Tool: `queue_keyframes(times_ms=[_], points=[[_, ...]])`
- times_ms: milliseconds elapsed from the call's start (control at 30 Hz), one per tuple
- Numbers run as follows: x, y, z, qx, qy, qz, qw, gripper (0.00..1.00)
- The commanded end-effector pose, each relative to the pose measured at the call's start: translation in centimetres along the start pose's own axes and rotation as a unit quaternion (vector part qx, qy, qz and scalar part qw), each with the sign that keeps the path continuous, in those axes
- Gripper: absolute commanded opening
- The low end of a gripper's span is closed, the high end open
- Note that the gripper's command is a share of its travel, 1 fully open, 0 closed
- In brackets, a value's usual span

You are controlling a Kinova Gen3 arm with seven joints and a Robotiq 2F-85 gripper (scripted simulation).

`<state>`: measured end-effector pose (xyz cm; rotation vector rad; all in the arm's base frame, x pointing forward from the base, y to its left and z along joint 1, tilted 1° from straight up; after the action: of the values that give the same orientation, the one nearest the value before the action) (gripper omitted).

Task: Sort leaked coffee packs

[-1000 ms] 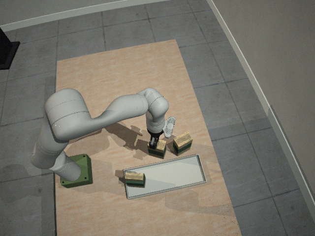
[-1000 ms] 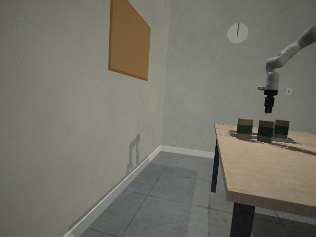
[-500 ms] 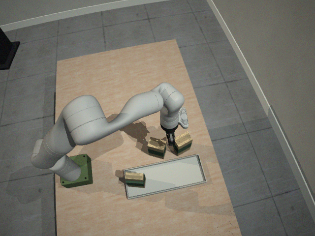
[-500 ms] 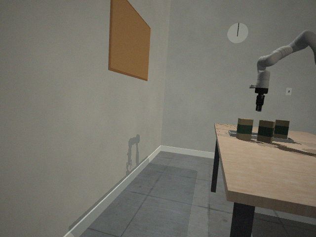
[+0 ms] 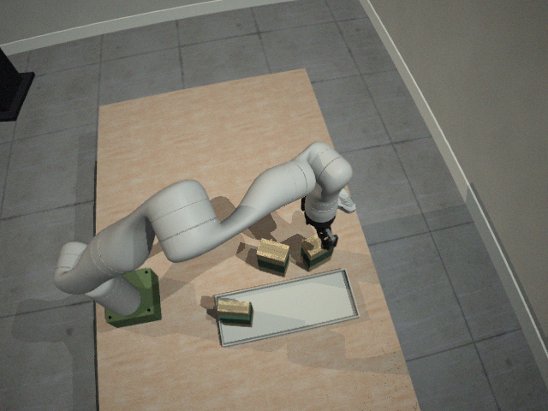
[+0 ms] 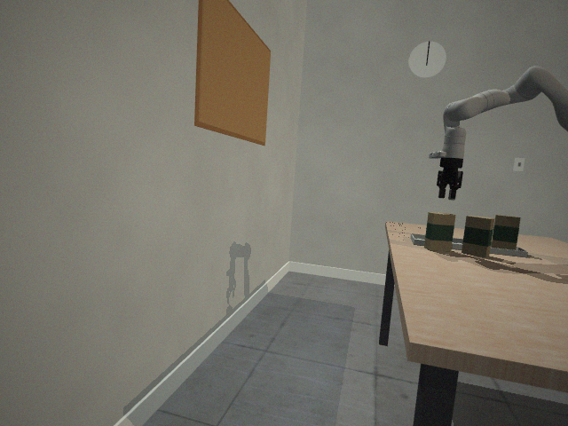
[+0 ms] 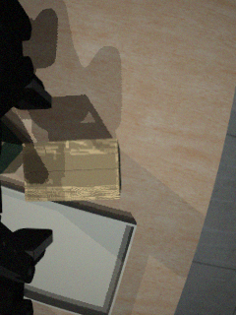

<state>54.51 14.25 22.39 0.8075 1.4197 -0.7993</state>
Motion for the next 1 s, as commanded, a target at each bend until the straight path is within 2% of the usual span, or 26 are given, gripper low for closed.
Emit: queue_keyframes(times_ms=[0, 633, 967], points=[[0.6, 0.7, 0.2, -0.009, 0.005, -0.002, 1.000, 0.84], [0.8, 0.9, 0.4, -0.017, 0.005, -0.003, 1.000, 0.84], [4.3, 0.9, 0.4, -0.017, 0.005, -0.003, 1.000, 0.84]])
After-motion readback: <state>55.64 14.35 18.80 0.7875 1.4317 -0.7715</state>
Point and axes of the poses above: the point where the finger pads meet when closed, its own x axis out along the fingers, its own z axis across the jaws, y = z × x, the point moved 10 cm from there along -x, back along the fingers, and after that the axes turned 4 degrees about -x, right-handed, at the moved point
